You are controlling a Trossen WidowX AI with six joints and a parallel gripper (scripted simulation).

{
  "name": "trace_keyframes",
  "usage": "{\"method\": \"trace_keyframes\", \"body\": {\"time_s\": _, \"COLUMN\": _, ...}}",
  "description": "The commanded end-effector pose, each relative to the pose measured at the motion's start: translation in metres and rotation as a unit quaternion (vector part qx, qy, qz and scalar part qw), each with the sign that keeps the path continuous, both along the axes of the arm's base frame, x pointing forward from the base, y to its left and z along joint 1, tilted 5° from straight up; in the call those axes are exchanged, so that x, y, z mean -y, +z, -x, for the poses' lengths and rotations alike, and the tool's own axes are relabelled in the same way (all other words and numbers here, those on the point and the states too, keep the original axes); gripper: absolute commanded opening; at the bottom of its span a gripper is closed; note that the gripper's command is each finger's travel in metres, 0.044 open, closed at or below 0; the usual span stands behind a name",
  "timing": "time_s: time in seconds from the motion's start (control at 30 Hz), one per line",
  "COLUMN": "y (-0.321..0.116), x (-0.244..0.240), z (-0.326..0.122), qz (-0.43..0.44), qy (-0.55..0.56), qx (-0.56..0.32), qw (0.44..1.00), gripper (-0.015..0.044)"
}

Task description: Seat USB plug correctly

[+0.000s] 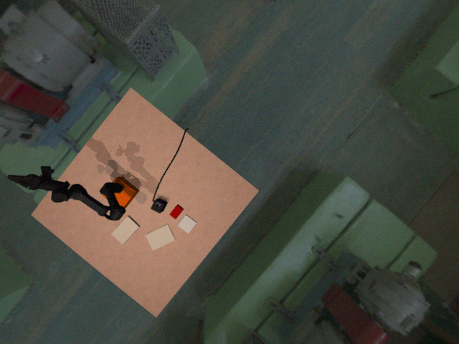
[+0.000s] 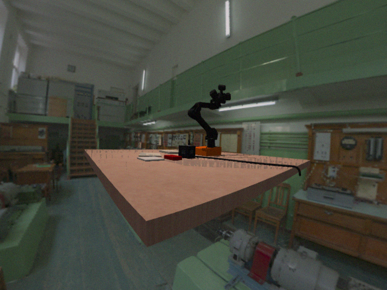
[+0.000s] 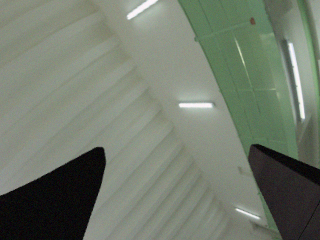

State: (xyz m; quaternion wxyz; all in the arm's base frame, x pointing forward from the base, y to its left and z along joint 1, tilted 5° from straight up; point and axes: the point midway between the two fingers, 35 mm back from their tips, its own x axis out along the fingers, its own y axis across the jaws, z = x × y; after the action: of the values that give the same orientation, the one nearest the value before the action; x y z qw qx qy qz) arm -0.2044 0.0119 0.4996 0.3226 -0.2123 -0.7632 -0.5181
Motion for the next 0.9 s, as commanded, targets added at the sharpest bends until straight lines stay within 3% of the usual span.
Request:
{"method": "trace_keyframes", "body": {"time_s": 0.0, "y": -0.001, "x": -0.002, "z": 0.001, "qz": 0.000, "qy": -0.005, "qx": 0.003, "qw": 1.000, "gripper": 0.0426}}
{"method": "trace_keyframes", "body": {"time_s": 0.23, "y": -0.030, "x": -0.091, "z": 0.036, "qz": 0.027, "qy": -0.175, "qx": 0.121, "qw": 0.977, "gripper": 0.0440}}
{"method": "trace_keyframes", "body": {"time_s": 0.43, "y": -0.067, "x": -0.187, "z": 0.026, "qz": 0.072, "qy": -0.328, "qx": 0.223, "qw": 0.915, "gripper": 0.0440}}
{"method": "trace_keyframes", "body": {"time_s": 0.63, "y": -0.109, "x": -0.276, "z": -0.028, "qz": 0.146, "qy": -0.457, "qx": 0.312, "qw": 0.820, "gripper": 0.0440}}
{"method": "trace_keyframes", "body": {"time_s": 0.87, "y": -0.164, "x": -0.343, "z": -0.134, "qz": 0.272, "qy": -0.562, "qx": 0.382, "qw": 0.681, "gripper": 0.0440}}
